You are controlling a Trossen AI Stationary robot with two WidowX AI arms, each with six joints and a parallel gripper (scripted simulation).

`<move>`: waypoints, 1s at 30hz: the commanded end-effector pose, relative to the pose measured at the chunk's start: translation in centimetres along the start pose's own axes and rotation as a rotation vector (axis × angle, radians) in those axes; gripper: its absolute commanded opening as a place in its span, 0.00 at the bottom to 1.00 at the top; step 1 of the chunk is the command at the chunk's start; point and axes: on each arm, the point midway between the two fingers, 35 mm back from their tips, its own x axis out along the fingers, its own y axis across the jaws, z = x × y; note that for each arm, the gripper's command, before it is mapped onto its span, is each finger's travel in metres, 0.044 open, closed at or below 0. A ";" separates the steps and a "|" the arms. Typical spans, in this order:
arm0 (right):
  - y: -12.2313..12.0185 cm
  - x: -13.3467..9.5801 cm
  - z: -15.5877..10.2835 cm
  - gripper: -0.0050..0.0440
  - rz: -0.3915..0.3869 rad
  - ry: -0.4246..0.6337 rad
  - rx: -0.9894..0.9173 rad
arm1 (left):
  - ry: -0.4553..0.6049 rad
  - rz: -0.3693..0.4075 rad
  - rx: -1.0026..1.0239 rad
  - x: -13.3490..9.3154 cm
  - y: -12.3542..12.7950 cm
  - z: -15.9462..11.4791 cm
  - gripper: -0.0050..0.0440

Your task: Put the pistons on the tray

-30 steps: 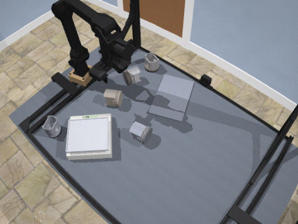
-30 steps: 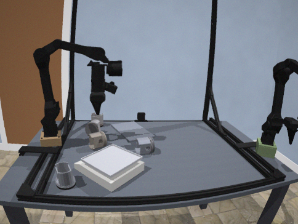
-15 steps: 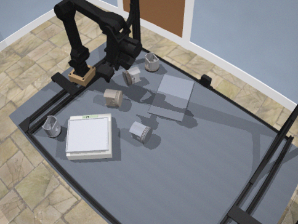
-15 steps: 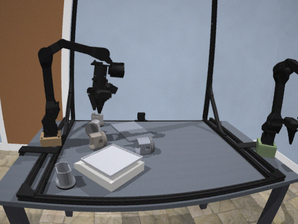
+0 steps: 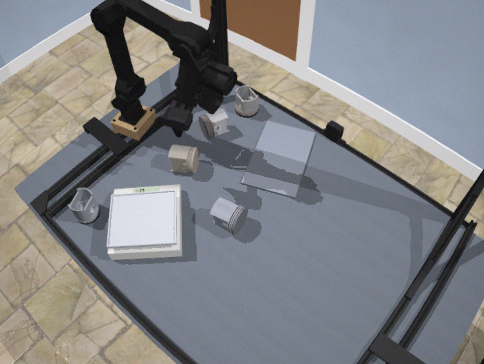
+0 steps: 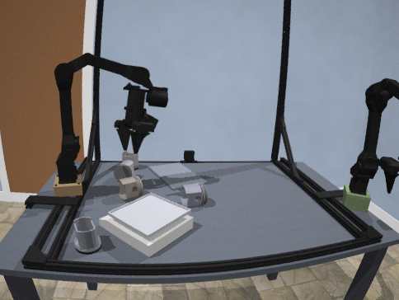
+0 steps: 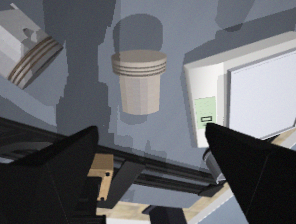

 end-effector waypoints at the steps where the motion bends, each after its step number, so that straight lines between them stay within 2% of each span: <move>1: 0.2 1.0 0.0 0.87 0.002 0.017 -0.012 | 0.002 -0.002 0.002 0.0 0.0 0.0 1.00; 30: 0.8 5.0 0.8 0.87 0.002 0.017 -0.012 | 0.002 -0.002 0.002 0.0 0.0 0.0 1.00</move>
